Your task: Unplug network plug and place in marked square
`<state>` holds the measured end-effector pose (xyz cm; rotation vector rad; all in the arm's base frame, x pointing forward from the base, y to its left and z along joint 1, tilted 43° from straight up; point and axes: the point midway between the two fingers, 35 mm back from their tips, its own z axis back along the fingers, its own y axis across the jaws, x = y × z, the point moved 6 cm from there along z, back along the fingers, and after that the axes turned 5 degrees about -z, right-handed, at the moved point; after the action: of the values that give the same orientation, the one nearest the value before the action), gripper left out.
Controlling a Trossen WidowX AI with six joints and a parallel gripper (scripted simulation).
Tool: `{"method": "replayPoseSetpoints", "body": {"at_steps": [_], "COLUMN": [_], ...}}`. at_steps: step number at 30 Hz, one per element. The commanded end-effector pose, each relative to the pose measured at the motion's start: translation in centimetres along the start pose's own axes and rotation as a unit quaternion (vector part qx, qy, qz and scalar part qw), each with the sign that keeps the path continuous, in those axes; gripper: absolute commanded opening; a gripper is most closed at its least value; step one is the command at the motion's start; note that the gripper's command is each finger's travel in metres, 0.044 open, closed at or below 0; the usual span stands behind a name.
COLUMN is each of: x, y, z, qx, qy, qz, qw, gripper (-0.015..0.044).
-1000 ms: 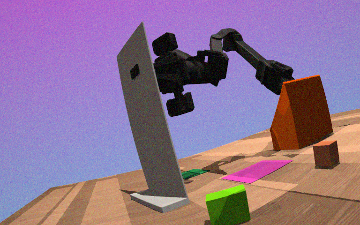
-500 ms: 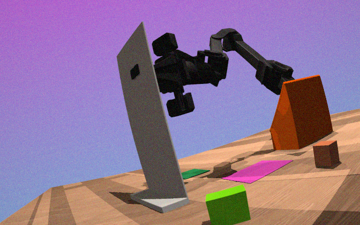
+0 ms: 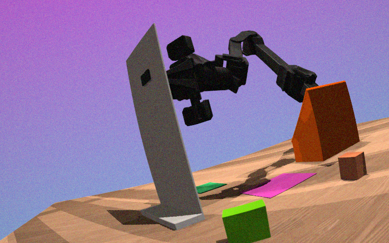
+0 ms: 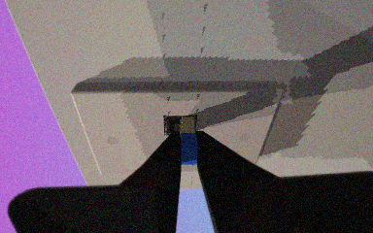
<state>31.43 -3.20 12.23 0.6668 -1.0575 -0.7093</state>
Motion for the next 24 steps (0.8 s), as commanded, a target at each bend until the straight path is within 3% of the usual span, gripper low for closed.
{"method": "replayPoseSetpoints", "body": {"at_steps": [1,24], "x": [-0.1,-0.4], "y": [0.0,0.0], "z": [0.3,1.4], "qx": [0.000,-0.001], "qy": [0.001,0.001], "qz": [-0.002,-0.002], "qw": [1.000,1.000], "gripper": [0.0000,0.0000]}}
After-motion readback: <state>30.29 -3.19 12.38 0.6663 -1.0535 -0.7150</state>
